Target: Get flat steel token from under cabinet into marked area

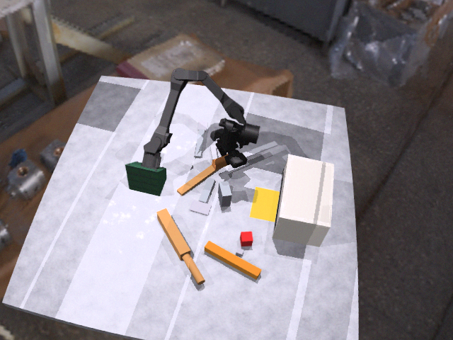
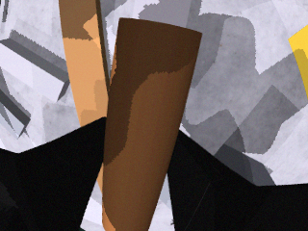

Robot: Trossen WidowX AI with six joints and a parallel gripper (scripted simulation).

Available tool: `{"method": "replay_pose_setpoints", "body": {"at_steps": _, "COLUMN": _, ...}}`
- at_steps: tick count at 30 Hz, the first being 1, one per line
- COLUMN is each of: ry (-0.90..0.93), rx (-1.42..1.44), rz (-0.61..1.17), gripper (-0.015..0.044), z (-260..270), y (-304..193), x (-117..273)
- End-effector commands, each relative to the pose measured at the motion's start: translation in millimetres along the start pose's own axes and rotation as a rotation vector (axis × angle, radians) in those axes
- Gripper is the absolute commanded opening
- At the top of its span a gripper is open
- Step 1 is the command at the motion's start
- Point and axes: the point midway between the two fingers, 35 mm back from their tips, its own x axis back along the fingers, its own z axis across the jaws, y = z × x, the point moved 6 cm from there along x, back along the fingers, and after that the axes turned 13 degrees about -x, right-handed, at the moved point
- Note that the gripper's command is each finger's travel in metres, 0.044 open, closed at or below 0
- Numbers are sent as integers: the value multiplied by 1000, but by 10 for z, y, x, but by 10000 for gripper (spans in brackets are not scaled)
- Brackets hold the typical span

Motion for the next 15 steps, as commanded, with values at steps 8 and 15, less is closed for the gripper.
{"method": "replay_pose_setpoints", "body": {"at_steps": 8, "ry": -8, "rx": 13, "rz": -25, "gripper": 0, "z": 5, "y": -93, "x": 284}}
{"method": "replay_pose_setpoints", "body": {"at_steps": 15, "ry": -9, "rx": 12, "rz": -24, "gripper": 0, "z": 12, "y": -169, "x": 421}}
